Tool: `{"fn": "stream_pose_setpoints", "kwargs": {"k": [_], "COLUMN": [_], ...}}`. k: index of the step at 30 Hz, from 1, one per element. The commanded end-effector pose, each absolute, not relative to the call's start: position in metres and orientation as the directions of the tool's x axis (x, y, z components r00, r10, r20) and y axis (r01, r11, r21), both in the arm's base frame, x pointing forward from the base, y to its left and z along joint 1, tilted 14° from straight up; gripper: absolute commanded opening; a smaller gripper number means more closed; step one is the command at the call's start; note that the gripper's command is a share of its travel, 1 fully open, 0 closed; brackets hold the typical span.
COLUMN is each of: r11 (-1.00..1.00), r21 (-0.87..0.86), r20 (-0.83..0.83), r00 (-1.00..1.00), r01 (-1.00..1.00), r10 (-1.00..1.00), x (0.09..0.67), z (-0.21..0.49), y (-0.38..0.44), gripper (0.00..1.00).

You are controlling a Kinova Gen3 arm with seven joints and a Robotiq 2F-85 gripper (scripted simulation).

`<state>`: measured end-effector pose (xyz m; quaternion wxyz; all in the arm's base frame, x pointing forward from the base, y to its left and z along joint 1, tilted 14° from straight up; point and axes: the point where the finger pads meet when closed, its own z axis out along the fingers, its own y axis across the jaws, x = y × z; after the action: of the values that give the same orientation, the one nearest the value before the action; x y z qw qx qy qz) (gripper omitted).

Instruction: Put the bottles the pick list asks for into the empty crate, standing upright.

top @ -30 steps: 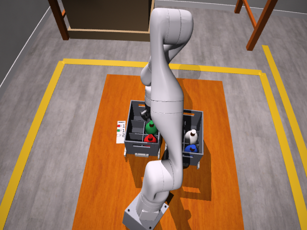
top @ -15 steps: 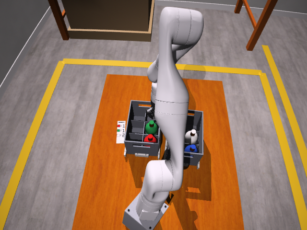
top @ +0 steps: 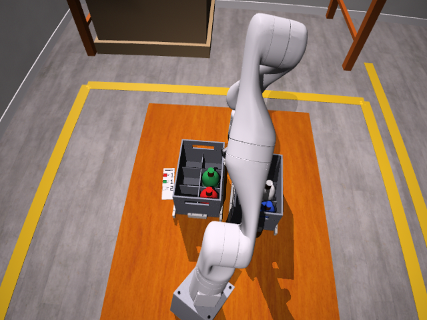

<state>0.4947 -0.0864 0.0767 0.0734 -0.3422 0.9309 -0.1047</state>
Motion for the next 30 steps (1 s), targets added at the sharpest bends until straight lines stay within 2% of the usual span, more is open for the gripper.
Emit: {"fn": "stream_pose_setpoints", "kwargs": {"k": [1,12,30], "r11": [0.744,0.744,0.744], "r21": [-0.241,-0.242,-0.242], "r20": [-0.067,-0.066,-0.066], "r00": [-0.754,-0.754,-0.754], "r01": [-0.623,-0.623,-0.623], "r10": [-0.654,-0.654,-0.654], "x": [0.499,0.514,0.516], "z": [0.08,0.091,0.083], "y": [-0.099,-0.15,-0.151], "gripper": [0.67,0.67,0.67]}}
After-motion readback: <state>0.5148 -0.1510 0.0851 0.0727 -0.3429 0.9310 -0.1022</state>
